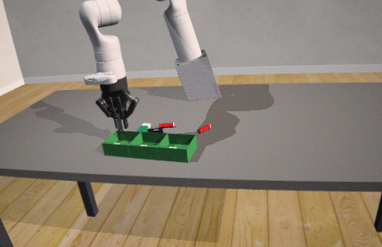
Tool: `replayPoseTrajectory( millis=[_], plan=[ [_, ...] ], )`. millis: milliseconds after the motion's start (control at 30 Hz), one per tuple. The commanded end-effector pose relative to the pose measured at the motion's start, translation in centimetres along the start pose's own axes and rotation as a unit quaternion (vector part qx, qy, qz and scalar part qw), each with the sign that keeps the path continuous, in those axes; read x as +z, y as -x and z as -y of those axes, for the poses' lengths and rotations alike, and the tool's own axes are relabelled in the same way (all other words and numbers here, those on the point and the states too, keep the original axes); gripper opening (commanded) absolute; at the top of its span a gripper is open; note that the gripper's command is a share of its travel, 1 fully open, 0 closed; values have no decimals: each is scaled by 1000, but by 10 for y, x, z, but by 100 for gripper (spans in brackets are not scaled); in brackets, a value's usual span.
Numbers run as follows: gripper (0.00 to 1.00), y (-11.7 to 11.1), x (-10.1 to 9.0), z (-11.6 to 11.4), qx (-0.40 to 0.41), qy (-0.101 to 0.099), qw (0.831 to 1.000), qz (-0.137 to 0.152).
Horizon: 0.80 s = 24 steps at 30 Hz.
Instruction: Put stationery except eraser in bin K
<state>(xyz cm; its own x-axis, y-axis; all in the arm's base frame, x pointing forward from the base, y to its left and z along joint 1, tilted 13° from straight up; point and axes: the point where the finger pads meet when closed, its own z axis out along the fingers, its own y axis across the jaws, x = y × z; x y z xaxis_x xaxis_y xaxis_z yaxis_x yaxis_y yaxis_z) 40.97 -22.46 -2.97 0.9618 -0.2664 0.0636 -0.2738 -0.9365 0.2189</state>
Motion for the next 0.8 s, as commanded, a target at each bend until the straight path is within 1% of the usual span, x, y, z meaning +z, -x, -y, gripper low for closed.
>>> replayPoseTrajectory(
  millis=[0,33,267,333,400,767],
  plan=[
    [9,-4,-15,-2,2,1,1000,-7],
    [9,-4,-18,-2,2,1,1000,-7],
    [9,-4,-18,-2,2,1,1000,-7],
    [9,-5,-18,8,2,1,1000,-7],
    [9,-5,-18,8,2,1,1000,-7],
    [9,-6,-18,63,2,1,1000,-7]
  ],
)
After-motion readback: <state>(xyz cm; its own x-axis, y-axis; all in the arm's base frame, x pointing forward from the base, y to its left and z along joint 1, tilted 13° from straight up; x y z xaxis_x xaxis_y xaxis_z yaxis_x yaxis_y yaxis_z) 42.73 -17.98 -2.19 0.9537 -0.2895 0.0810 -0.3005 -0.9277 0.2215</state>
